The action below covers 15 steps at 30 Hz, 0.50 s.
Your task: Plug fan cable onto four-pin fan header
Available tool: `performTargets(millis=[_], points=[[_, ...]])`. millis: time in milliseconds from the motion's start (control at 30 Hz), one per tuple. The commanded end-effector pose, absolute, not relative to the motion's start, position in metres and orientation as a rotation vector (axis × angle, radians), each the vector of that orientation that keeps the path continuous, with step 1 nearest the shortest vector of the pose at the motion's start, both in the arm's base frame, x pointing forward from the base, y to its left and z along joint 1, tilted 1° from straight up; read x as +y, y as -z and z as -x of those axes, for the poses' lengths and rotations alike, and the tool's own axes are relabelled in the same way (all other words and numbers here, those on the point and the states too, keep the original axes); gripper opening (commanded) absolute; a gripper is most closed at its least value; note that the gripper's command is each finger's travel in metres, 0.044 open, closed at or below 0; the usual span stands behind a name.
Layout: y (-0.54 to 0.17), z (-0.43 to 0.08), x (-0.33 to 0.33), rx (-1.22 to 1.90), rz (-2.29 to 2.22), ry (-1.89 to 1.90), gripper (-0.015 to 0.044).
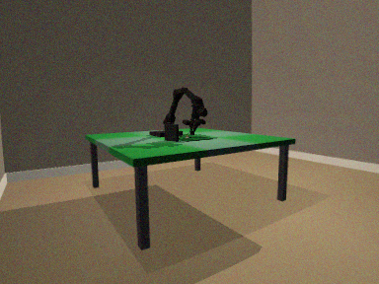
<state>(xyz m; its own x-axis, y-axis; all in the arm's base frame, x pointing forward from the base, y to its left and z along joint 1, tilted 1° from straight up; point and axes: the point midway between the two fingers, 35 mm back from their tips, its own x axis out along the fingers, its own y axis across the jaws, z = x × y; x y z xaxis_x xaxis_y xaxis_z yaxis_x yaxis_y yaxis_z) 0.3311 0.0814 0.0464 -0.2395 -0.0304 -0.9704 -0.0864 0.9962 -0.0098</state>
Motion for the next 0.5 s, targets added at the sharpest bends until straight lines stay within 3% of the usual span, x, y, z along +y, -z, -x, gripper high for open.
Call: performTargets(millis=[0,467], points=[[-0.064,-0.334,0.082,1.796,0.085,-0.055,0.0000],[-0.110,-0.332,0.082,1.795,0.088,-0.056,0.0000]])
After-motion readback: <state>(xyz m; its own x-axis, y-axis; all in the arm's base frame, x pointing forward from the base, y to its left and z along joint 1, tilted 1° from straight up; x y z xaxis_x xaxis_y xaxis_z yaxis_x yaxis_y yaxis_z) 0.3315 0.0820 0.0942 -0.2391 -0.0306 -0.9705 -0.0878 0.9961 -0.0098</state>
